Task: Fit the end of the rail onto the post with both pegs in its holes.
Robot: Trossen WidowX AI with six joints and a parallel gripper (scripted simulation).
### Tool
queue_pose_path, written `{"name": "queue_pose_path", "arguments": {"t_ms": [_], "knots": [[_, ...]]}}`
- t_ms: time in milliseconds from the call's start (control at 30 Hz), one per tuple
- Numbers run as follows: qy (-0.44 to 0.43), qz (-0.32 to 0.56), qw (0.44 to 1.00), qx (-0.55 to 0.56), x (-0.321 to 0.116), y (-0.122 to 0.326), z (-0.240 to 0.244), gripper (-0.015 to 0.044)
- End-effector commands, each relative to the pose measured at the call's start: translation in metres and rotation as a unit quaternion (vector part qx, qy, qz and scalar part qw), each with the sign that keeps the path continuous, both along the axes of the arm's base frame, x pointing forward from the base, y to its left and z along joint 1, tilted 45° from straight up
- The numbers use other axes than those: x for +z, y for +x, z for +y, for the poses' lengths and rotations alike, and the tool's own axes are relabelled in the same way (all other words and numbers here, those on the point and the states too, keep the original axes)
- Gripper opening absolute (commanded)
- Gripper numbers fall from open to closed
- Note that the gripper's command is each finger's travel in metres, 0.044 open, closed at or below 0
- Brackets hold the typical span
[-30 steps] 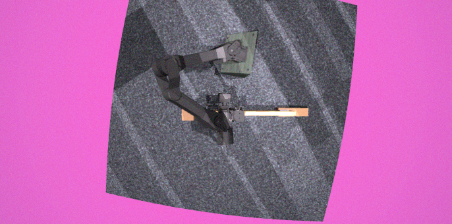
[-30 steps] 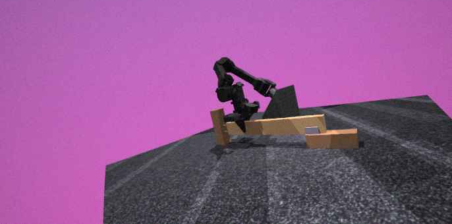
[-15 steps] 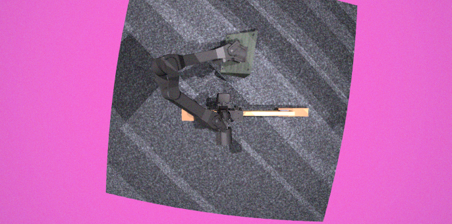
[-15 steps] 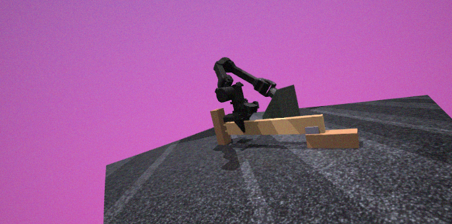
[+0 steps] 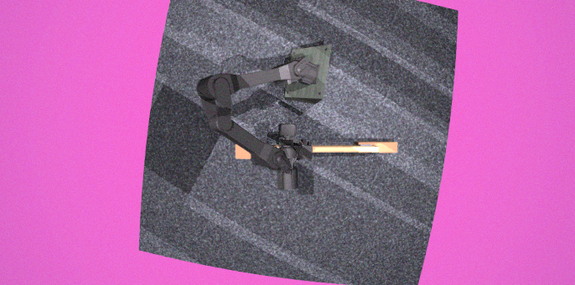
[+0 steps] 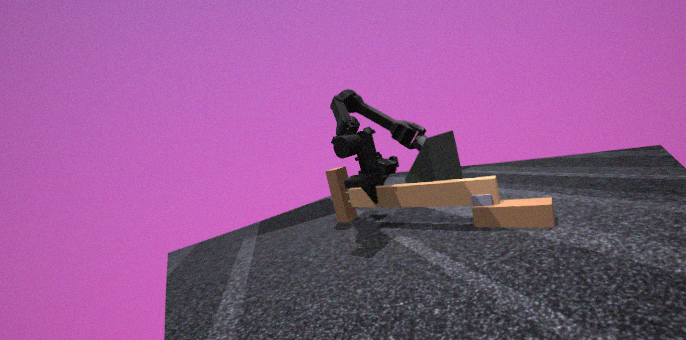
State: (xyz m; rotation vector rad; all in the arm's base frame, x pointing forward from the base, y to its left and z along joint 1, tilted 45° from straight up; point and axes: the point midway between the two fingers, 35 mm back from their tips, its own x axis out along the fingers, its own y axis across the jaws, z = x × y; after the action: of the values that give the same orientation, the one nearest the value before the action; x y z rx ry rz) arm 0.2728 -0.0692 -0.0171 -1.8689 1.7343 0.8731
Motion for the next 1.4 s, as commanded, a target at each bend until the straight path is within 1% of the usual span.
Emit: {"name": "queue_pose_path", "arguments": {"t_ms": [0, 1367], "knots": [[0.0, -0.004, 1.0, 0.003, 0.0045, 0.0018, -0.0003, 0.0], [0.0, -0.004, 1.0, 0.003, 0.0137, 0.0037, -0.0093, 0.0]]}}
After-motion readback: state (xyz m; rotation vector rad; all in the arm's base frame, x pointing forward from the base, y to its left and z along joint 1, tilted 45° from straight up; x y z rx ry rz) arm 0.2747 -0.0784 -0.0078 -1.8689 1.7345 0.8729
